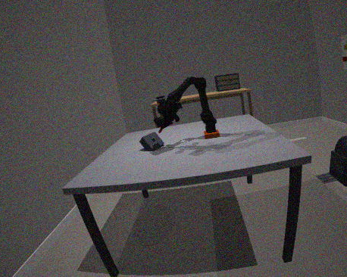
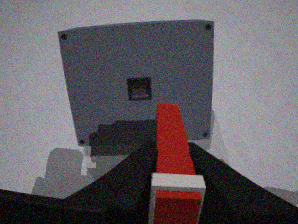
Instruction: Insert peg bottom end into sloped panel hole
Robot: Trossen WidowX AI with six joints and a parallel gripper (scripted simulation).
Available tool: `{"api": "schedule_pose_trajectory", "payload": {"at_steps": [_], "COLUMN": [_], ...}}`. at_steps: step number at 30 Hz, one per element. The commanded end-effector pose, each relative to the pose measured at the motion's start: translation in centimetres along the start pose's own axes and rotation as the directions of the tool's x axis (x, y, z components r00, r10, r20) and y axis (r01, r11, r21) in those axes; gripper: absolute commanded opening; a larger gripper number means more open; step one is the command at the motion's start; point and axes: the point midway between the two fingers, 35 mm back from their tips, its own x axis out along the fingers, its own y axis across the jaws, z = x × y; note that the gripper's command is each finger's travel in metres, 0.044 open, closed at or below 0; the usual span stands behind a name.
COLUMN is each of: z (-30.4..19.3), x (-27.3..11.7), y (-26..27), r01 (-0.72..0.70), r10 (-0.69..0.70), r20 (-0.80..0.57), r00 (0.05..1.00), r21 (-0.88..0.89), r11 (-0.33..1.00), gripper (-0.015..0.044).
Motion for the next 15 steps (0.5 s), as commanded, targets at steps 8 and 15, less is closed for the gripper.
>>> {"api": "schedule_pose_trajectory", "payload": {"at_steps": [8, 15], "z": [-0.5, -0.6], "x": [0.1, 1.1], "y": [0.5, 0.8], "r01": [-0.018, -0.027], "r10": [0.019, 0.029], "r20": [0.024, 0.031], "r00": [1.0, 0.999], "r21": [-0.049, -0.063], "r11": [0.999, 0.998], "gripper": [0.0, 0.0]}}
